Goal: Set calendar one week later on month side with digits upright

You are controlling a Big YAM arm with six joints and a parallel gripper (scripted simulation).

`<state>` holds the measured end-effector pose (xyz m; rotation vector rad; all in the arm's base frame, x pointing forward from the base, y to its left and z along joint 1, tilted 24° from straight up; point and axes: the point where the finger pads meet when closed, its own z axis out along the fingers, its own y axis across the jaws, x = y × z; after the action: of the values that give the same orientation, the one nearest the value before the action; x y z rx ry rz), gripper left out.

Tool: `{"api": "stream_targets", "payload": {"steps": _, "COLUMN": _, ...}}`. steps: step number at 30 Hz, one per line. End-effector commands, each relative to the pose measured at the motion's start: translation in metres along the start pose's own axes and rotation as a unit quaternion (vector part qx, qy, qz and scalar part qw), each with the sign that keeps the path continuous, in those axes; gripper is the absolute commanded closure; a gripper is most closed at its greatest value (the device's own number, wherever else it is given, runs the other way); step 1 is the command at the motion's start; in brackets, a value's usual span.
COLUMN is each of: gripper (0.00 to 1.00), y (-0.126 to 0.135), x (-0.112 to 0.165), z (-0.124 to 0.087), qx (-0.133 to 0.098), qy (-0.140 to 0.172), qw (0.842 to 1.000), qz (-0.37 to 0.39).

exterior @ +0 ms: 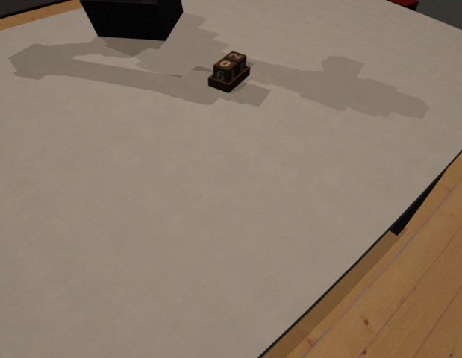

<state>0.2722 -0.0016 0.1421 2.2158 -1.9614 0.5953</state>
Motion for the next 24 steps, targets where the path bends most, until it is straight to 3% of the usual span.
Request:
{"api": "stream_targets", "payload": {"steps": 1, "gripper": 0.00, "y": -0.0154, "x": 0.0049, "z": -0.0155, "qx": 0.015, "qy": -0.002, "qw": 1.000, "qz": 0.013}}
{"api": "stream_targets", "payload": {"steps": 24, "gripper": 0.00, "y": -0.0154, "x": 0.0049, "z": -0.0155, "qx": 0.015, "qy": -0.002, "qw": 1.000, "qz": 0.013}}
